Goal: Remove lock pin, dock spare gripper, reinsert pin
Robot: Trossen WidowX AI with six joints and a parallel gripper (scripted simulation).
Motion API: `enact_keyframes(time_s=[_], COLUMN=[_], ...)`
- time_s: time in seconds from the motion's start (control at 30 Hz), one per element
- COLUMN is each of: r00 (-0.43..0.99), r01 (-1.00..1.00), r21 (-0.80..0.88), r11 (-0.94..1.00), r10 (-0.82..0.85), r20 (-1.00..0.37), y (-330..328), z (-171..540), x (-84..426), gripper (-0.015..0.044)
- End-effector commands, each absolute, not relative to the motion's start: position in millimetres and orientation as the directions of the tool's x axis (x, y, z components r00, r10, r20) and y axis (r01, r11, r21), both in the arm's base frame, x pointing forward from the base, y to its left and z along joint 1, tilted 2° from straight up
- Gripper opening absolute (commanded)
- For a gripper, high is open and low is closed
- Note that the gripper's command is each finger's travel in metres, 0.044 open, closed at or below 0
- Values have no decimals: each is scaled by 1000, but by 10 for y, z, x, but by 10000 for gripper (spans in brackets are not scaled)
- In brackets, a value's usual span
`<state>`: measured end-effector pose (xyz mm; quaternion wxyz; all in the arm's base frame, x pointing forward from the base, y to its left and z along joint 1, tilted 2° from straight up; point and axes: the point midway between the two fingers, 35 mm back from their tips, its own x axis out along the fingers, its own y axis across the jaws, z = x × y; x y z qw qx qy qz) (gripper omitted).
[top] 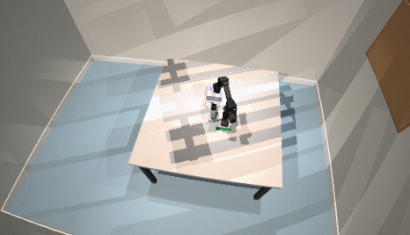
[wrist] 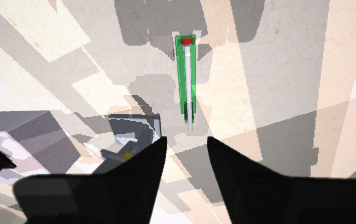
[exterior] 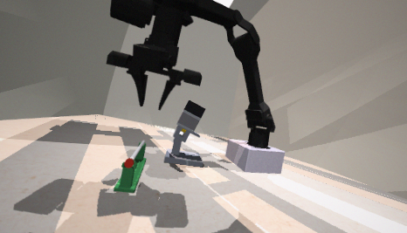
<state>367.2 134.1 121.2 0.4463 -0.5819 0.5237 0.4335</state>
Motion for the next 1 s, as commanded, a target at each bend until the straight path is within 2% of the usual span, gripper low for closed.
enact_keyframes(time_s=[0.0, 0.2, 0.57, 0.97], r00=[93, 93, 93, 93], r01=[-992, -992, -992, -992], r21=[-68, -68, -68, -68], r11=[-110, -110, -110, -110], r10=[-245, -245, -245, -245], r20=[-965, -965, -965, -965], y=[1360, 1368, 1414, 1418], z=[1230, 1162, 484, 335], x=[3724, 3737, 3785, 3798], gripper=[180, 180, 180, 180])
